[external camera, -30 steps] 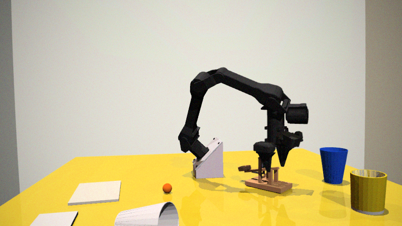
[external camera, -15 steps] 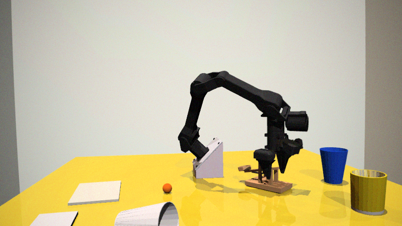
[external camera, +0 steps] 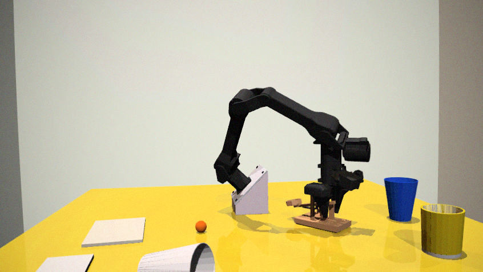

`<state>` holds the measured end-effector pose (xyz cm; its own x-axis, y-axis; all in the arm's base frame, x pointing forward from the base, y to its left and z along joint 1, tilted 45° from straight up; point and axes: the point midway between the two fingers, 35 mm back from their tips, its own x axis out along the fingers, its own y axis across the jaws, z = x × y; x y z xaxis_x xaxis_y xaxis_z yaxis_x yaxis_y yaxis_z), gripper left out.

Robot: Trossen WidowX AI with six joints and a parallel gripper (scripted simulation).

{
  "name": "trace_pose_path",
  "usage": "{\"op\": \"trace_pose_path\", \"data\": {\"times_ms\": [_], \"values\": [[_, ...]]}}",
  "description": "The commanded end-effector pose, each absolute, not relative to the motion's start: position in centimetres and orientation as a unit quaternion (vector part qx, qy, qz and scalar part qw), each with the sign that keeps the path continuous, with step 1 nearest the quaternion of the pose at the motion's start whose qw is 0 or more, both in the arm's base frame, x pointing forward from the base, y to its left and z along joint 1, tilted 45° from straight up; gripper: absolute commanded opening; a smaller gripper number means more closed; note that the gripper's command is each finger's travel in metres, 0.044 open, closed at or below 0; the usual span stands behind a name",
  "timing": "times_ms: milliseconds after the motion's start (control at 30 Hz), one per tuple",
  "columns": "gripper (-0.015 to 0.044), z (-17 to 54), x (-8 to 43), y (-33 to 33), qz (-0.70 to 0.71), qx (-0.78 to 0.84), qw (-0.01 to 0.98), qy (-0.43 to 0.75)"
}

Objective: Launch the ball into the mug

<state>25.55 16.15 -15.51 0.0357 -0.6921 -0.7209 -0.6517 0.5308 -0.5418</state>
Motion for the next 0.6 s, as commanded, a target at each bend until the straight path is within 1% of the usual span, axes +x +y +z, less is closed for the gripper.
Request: {"op": "trace_pose_path", "data": {"times_ms": [0, 67, 233, 333, 367, 567], "values": [[0.0177, -15.5, 25.6, 16.2, -0.019, -0.484, 0.533, 0.694], [0.0125, -15.5, 25.6, 16.2, -0.019, -0.484, 0.533, 0.694], [0.0092, -15.5, 25.6, 16.2, -0.019, -0.484, 0.533, 0.694], [0.0013, -13.7, 25.5, 18.0, -0.019, -0.484, 0.533, 0.694], [0.0000, -12.7, 25.4, 18.9, -0.019, -0.484, 0.533, 0.694], [0.0000, -12.1, 25.4, 19.6, -0.018, -0.485, 0.533, 0.694]]}}
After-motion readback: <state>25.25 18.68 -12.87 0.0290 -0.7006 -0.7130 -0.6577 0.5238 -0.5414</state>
